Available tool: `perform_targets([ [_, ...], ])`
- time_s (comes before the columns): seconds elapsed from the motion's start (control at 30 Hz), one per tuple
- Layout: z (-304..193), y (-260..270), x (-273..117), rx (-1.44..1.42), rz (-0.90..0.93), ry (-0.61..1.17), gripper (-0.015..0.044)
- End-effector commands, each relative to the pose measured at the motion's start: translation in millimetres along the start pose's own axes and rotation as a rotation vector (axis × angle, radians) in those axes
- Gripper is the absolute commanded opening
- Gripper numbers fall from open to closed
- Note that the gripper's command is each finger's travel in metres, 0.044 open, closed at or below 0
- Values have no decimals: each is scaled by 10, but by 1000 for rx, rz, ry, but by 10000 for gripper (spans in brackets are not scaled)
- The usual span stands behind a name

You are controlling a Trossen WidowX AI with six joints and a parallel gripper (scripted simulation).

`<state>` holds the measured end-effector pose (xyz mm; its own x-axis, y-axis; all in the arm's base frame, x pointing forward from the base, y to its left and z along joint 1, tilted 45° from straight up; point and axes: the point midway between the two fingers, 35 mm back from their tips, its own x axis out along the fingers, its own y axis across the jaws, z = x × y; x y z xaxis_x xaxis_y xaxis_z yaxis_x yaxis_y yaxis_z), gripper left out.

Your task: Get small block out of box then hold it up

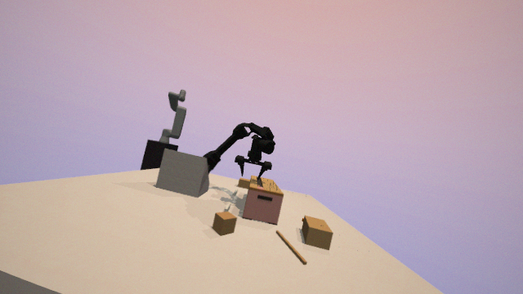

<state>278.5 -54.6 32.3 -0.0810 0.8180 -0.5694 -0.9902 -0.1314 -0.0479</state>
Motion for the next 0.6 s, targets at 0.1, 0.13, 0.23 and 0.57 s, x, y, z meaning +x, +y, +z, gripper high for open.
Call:
perform_targets([
  [0.1,-31,5,144,13,2,-11,400],
  [0.13,-35,4,159,13,2,-11,400],
  [0.23,-45,1,207,13,2,-12,400],
  [0.57,-77,-5,365,13,1,-13,400],
])
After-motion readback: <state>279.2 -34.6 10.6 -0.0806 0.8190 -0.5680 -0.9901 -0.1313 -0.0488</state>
